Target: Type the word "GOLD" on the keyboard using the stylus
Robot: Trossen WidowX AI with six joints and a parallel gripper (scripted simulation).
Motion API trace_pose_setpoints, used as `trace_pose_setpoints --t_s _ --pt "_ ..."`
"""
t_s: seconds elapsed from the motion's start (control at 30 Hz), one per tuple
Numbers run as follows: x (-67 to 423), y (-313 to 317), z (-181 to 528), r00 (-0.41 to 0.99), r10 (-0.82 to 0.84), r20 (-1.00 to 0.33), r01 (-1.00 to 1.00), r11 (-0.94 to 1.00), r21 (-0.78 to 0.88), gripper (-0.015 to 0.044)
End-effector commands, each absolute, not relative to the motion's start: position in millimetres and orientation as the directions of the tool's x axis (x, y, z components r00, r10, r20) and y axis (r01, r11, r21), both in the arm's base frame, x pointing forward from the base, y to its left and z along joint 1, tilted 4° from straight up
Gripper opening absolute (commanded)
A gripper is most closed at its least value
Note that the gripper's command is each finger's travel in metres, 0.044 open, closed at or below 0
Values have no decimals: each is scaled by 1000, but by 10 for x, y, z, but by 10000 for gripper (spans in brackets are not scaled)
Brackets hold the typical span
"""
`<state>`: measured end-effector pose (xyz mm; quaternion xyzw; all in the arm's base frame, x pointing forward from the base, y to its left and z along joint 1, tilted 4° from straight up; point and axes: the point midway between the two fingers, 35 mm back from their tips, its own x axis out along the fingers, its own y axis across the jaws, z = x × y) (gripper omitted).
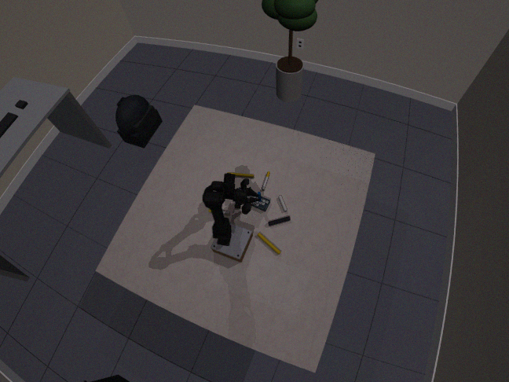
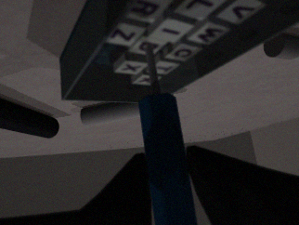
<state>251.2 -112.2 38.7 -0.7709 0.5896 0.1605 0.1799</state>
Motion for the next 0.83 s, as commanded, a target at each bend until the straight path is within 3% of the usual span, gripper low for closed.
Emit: trace_pose_setpoints --t_s 0.0,0.8 --pt "2510 -1119 386 253 -849 -463 -967 -241 -87 81" --pt "2487 -1118 732 254 -851 -460 -966 -241 -88 81"
